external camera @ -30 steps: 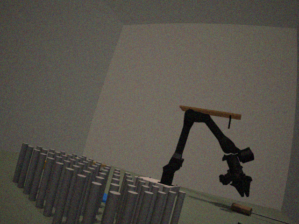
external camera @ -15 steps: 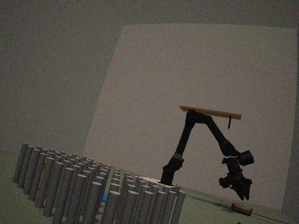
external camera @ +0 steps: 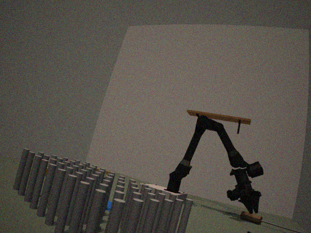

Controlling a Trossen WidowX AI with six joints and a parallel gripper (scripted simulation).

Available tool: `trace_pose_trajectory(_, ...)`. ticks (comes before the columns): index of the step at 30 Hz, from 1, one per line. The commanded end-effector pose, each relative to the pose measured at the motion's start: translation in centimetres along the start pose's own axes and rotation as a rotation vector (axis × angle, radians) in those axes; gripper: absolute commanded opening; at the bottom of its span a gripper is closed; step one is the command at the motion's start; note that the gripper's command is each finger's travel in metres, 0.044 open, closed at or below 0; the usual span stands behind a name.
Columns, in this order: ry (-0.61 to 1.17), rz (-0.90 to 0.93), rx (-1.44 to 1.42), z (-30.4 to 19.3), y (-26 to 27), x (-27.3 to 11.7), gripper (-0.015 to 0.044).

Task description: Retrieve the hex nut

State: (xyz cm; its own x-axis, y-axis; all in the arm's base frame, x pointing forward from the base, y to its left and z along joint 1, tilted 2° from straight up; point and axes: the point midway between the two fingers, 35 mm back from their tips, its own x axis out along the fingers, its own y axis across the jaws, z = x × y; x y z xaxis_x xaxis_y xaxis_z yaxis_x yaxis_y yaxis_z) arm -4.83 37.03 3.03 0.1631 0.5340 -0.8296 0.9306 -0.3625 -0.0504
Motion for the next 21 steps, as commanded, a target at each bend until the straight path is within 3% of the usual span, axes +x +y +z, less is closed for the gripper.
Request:
trace_pose_trajectory(1,-0.002,0.002,0.001,0.5,0.0,0.6,0.0280)
trace_pose_trajectory(18,-0.002,0.002,0.001,2.0,0.1,2.4,0.0280)
trace_pose_trajectory(21,-0.002,0.002,0.001,2.0,0.1,2.4,0.0201)
